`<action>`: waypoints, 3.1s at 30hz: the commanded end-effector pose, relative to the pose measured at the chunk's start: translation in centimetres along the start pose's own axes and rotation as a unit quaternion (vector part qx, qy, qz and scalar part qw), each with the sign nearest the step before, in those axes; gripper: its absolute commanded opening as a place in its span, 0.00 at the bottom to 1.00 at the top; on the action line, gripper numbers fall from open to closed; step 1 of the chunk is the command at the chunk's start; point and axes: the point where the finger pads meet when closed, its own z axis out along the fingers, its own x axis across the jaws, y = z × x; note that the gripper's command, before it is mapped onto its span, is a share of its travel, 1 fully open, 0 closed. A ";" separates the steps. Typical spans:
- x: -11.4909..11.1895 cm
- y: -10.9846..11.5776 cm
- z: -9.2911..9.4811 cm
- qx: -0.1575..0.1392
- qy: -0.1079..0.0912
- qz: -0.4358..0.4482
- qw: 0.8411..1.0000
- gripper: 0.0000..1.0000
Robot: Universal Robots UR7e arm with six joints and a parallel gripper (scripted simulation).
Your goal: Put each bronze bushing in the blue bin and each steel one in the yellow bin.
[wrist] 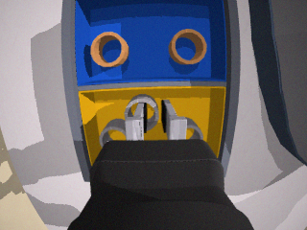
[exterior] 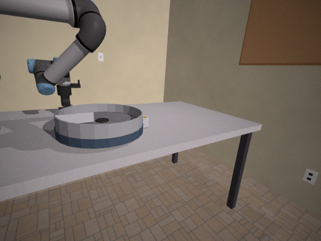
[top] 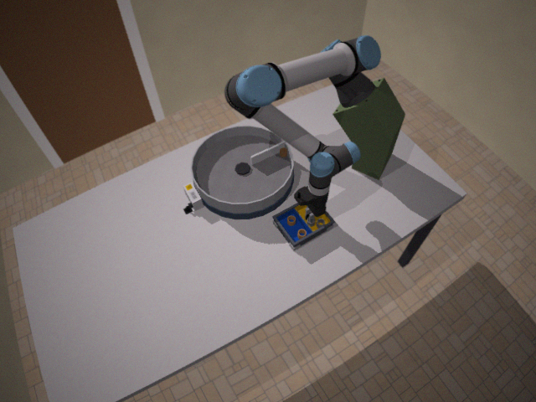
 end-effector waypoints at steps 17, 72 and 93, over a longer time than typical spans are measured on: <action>0.0 0.0 0.0 0.001 0.000 0.000 1.000 0.42; -0.1 0.0 -1.7 0.001 0.000 0.000 1.000 0.42; -0.1 0.0 -2.3 0.001 0.000 0.000 1.000 0.42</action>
